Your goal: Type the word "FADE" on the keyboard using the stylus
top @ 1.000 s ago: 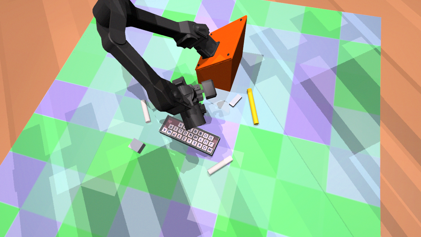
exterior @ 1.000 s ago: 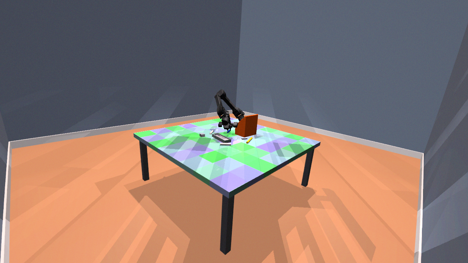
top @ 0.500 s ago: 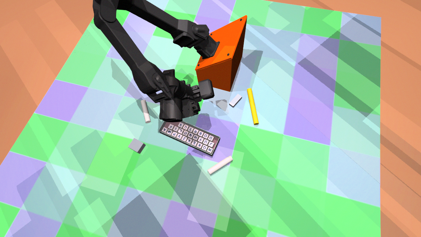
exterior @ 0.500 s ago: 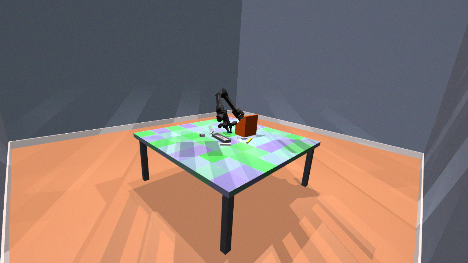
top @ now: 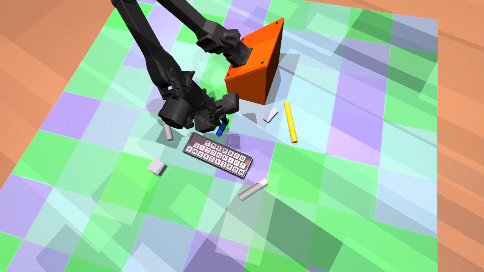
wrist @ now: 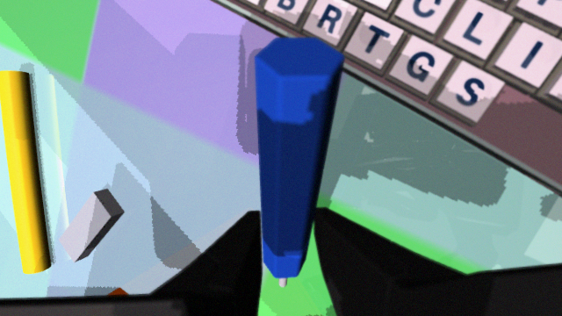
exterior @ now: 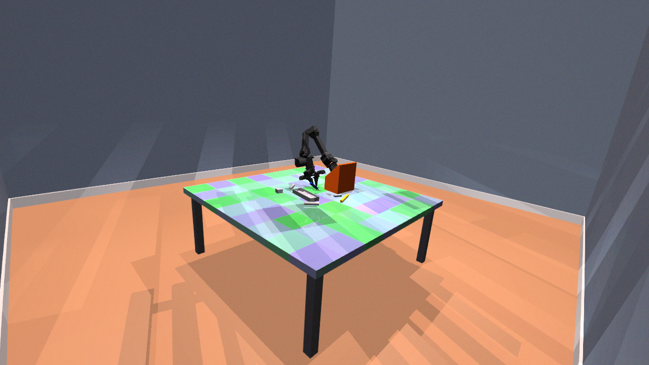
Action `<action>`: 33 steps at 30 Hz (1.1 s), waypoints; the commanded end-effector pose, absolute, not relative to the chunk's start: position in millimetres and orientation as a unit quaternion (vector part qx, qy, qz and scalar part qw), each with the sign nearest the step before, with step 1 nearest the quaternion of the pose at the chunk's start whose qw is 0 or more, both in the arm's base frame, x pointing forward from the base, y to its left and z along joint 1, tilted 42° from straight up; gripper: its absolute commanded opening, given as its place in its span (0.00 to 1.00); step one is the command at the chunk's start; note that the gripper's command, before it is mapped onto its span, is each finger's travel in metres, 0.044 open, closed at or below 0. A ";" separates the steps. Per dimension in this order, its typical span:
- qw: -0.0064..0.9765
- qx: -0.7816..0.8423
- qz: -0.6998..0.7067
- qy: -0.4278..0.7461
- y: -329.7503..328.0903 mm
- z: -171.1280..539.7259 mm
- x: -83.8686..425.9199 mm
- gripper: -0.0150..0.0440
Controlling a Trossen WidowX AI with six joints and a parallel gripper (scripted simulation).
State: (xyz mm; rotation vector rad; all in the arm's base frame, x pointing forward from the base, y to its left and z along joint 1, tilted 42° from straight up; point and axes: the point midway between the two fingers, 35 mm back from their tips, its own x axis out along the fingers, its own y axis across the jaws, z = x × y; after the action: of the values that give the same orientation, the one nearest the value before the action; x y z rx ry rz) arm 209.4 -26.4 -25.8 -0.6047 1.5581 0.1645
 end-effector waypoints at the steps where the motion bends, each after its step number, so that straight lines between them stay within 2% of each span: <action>1: 0.702 -0.266 0.094 0.654 -24.9 -21.2 216.9 0.25; 18: 0.820 -0.309 0.139 0.462 -26.4 17.7 250.5 0.25; 33: 0.861 -0.401 0.132 0.284 -31.8 65.3 264.8 0.25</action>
State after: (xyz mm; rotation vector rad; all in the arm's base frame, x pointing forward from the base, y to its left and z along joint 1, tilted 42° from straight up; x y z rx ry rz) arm 264.2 -32.0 58.5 -0.8066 0.6537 0.2776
